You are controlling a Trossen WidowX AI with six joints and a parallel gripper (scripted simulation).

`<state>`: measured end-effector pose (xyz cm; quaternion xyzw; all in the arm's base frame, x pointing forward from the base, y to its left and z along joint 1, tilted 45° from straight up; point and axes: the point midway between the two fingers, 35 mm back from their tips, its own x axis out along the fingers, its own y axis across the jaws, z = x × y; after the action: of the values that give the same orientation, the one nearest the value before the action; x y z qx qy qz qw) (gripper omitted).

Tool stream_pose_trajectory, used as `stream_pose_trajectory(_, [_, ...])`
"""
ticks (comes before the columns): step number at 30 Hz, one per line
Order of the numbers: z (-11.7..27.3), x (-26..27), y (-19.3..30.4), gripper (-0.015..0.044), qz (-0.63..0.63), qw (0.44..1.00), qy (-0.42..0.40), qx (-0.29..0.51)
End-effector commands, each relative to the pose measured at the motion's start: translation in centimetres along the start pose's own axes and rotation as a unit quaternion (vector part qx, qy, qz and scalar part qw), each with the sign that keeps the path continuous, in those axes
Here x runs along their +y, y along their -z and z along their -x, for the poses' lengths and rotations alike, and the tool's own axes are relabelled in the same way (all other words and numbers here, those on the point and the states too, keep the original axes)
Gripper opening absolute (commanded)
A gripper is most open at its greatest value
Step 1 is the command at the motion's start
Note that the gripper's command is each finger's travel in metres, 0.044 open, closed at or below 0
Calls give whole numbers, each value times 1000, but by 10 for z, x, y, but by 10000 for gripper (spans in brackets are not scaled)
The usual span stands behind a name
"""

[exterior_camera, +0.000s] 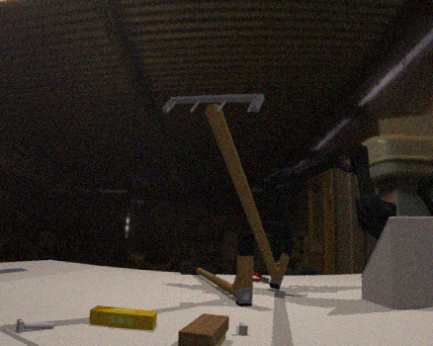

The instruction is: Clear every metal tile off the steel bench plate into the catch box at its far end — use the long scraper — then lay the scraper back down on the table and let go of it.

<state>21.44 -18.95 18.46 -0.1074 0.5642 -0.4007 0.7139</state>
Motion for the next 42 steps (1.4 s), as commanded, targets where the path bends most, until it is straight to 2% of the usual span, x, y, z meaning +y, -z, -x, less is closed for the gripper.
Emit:
stream_pose_trajectory(1, [-2, -14, 4, 0, -9, 1000, 23, 8])
stream_pose_trajectory(4, [1, -2, 0, 0, -1, 1000, 1, 0])
stream_pose_trajectory(30, [96, 3, 0, 0, 0, 1000, 0, 2])
stream_pose_trajectory(34, [99, 2, -1, 0, 9, 1000, 1, 2])
stream_pose_trajectory(42, [98, 4, -11, 0, 103, 995, 2, 3])
